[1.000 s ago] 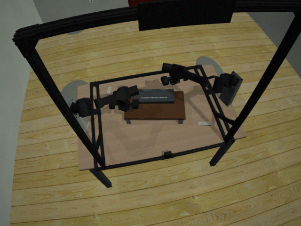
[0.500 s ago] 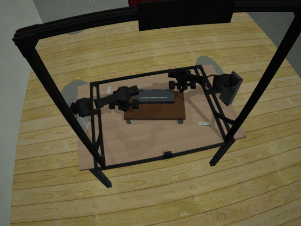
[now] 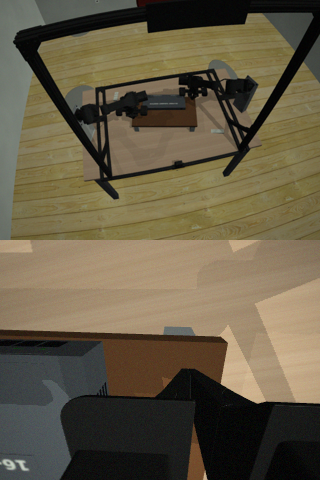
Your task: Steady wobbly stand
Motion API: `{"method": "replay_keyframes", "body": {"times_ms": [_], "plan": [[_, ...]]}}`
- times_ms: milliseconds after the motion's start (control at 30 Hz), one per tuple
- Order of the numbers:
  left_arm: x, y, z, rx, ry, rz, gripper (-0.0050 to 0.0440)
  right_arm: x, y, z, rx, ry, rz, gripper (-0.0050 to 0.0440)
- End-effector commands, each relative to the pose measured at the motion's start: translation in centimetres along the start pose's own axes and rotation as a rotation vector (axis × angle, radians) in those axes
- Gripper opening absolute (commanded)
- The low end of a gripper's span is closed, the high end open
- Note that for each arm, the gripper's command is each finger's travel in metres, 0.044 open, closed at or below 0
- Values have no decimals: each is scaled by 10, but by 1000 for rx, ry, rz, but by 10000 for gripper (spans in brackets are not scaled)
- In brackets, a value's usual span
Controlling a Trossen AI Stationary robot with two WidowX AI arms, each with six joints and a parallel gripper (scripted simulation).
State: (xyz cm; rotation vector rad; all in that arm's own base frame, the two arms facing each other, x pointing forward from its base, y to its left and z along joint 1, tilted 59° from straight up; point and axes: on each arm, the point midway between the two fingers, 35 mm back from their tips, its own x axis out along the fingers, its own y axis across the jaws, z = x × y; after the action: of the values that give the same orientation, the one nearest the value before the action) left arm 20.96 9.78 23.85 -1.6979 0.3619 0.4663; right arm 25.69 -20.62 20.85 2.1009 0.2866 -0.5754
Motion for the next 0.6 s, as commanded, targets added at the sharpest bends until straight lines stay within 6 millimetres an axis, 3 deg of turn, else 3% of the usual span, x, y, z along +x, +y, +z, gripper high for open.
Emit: {"method": "replay_keyframes", "body": {"times_ms": [0, 567], "plan": [[0, 0, 0, 0, 0, 0, 0, 8, -2, 2, 9, -3, -5, 0], [0, 0, 0, 0, 0, 0, 0, 10, -2, 2, 9, -3, -5, 0]]}}
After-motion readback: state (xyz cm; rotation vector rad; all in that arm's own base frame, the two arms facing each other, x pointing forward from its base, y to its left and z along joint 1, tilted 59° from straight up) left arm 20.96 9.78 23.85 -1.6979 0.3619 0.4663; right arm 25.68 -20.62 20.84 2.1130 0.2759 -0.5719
